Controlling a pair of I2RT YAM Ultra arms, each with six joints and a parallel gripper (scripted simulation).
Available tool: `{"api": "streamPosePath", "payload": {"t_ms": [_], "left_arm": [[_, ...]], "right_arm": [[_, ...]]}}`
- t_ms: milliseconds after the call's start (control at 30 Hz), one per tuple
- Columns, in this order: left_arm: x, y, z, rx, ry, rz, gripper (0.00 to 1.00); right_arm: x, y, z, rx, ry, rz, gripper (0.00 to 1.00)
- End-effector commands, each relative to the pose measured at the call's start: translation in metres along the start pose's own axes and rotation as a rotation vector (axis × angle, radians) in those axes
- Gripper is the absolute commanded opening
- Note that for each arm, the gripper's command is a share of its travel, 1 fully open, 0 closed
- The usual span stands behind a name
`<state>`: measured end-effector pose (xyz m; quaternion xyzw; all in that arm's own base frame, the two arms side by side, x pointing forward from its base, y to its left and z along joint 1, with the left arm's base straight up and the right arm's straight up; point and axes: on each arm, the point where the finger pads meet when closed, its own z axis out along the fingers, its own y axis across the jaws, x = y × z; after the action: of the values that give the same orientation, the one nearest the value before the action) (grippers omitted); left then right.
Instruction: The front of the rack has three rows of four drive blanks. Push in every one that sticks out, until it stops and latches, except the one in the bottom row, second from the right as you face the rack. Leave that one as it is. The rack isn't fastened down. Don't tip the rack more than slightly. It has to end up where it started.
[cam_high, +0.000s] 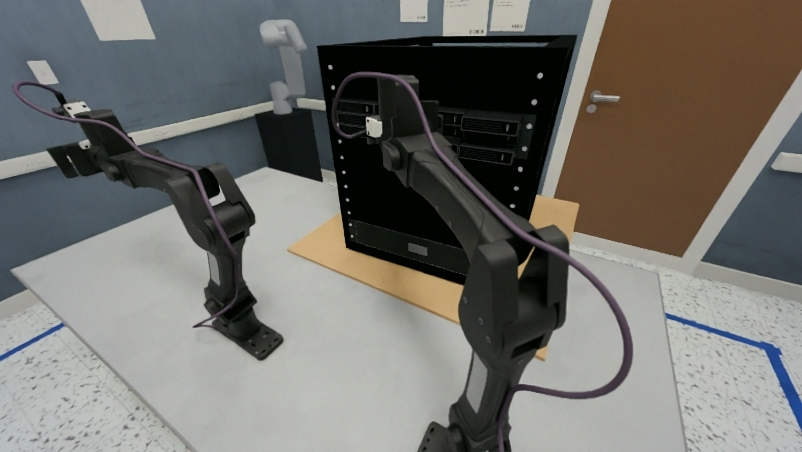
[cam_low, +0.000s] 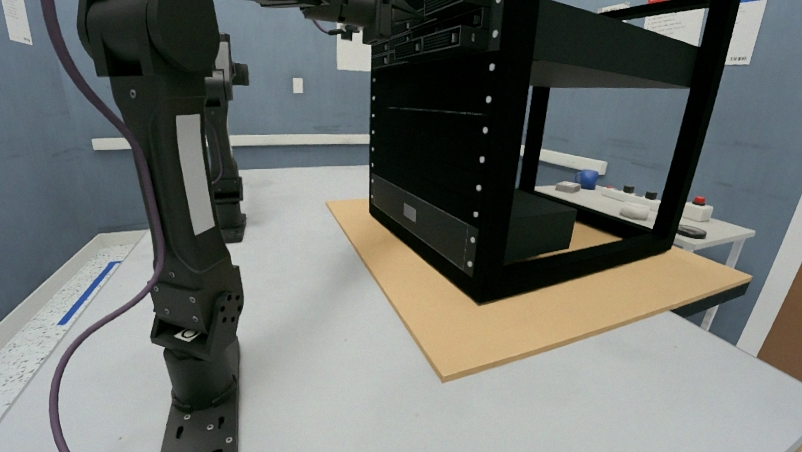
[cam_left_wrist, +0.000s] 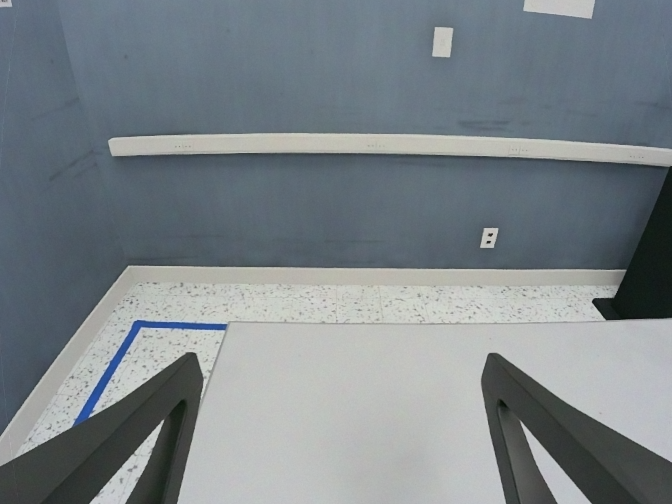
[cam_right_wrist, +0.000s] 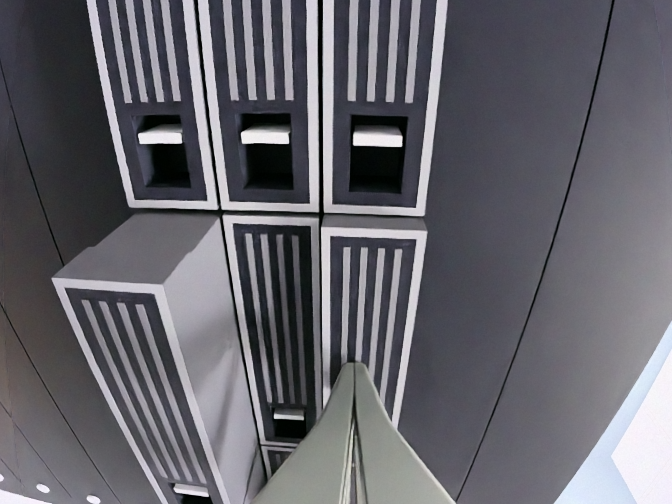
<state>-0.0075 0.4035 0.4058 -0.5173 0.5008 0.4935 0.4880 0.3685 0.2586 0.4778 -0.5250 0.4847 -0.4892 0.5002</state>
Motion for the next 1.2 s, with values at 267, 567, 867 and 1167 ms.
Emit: {"api": "streamPosePath", "payload": {"t_ms": [267, 567, 867, 1167], "left_arm": [[-0.01, 0.002, -0.006, 0.0, -0.037, 0.011, 1.0], [-0.01, 0.002, -0.006, 0.0, -0.037, 0.011, 1.0], [-0.01, 0.002, -0.006, 0.0, -0.037, 0.011, 1.0], [-0.01, 0.002, -0.006, 0.0, -0.037, 0.011, 1.0]], "right_arm": [[0.01, -0.027, -0.003, 0.051, 0.002, 0.07, 0.0], [0.007, -0.022, 0.003, 0.042, 0.003, 0.06, 0.0], [0.012, -0.029, -0.001, 0.055, 0.002, 0.074, 0.0], [0.012, -0.029, -0.001, 0.055, 0.002, 0.074, 0.0]]}}
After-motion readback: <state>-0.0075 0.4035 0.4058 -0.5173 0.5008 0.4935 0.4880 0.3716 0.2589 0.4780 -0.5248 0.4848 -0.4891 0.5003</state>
